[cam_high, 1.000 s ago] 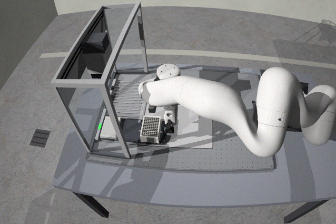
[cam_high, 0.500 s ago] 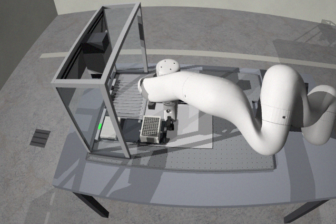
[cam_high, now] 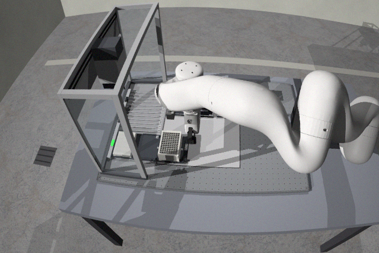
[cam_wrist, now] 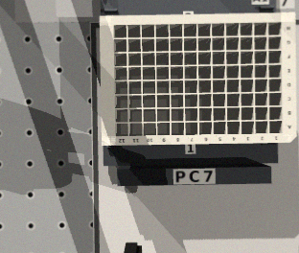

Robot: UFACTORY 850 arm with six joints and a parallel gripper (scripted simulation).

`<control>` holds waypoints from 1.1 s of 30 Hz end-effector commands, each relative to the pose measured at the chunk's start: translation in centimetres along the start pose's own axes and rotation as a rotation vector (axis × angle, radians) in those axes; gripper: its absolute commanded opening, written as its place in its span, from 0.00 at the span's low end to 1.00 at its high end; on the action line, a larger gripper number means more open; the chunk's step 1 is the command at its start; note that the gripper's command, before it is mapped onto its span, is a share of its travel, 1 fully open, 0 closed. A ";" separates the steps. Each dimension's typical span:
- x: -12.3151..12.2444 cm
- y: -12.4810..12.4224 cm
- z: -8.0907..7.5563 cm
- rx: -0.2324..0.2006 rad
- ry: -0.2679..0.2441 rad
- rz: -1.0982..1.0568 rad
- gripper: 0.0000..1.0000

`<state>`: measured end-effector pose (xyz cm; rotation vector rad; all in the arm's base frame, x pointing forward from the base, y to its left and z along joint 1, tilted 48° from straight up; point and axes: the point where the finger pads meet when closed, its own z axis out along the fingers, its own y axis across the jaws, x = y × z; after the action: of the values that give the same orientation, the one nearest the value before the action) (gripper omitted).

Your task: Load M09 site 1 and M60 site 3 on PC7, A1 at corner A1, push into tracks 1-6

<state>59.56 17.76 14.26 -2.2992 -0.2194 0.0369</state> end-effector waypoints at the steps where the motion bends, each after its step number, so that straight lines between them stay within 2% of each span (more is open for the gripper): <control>1: 0.1 0.0 -0.9 0.000 0.002 -0.001 0.82; 27: 0.1 0.0 -4.9 0.000 0.002 -0.001 0.82; 33: 0.1 0.0 -5.3 0.000 0.002 -0.001 0.82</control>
<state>60.04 14.21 17.52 -2.2993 -0.2194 0.0366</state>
